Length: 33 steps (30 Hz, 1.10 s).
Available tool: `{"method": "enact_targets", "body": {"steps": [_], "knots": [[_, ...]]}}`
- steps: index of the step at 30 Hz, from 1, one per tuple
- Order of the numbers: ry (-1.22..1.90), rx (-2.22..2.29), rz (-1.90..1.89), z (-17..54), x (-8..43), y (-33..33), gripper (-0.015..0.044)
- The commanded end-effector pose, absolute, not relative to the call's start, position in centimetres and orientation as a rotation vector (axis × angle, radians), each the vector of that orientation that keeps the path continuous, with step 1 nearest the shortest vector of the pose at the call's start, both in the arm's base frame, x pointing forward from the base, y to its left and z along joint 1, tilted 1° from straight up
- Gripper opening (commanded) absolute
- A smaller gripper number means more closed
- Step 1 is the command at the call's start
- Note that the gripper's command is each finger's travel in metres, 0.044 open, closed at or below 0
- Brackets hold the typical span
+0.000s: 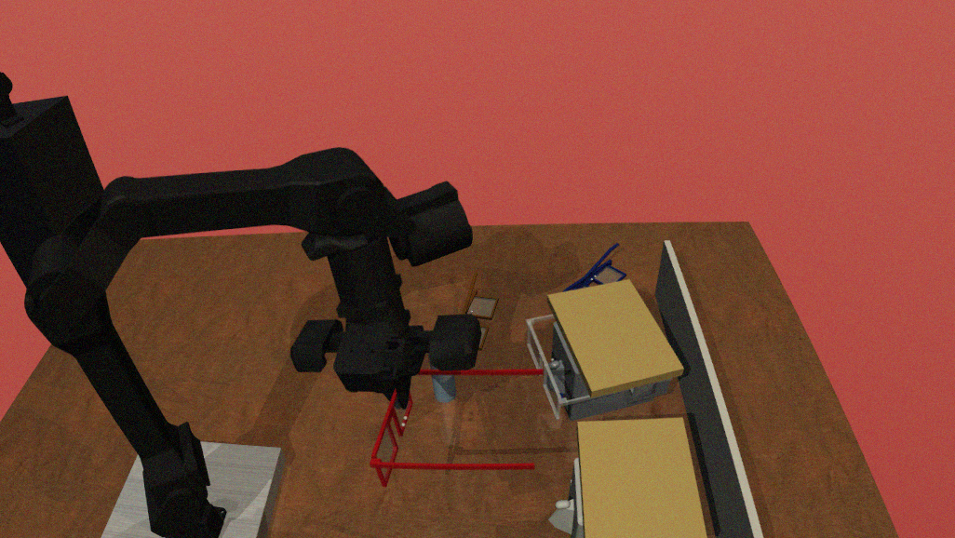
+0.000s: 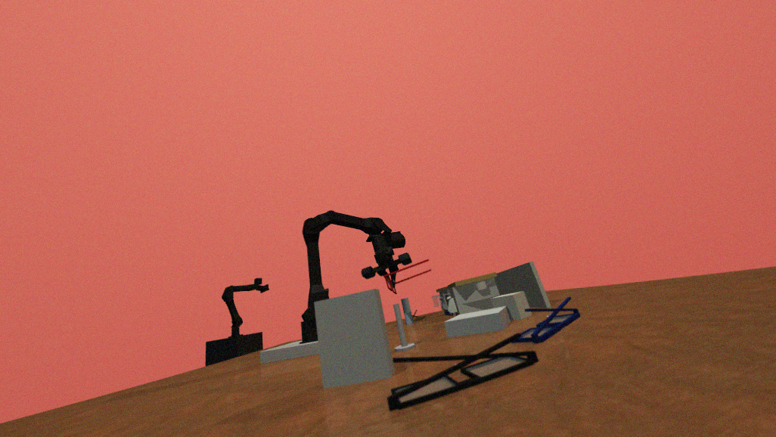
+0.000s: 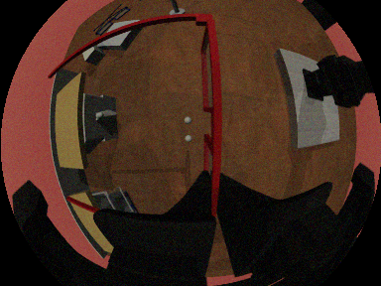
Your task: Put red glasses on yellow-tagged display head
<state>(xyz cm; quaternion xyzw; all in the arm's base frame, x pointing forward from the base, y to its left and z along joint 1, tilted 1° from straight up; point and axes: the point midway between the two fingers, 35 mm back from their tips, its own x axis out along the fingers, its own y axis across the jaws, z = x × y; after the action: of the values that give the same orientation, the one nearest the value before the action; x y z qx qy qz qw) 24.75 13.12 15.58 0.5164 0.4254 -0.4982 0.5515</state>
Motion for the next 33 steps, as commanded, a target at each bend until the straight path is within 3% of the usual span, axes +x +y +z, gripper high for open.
{"method": "enact_targets", "body": {"steps": [1,13,33], "knots": [[1.063,1.216,-1.177,15.1,24.8,11.9,0.0],[1.225,1.213,-1.143,13.7,25.0,8.5,0.0],[1.22,1.205,-1.148,11.5,25.1,8.7,0.0]]}}
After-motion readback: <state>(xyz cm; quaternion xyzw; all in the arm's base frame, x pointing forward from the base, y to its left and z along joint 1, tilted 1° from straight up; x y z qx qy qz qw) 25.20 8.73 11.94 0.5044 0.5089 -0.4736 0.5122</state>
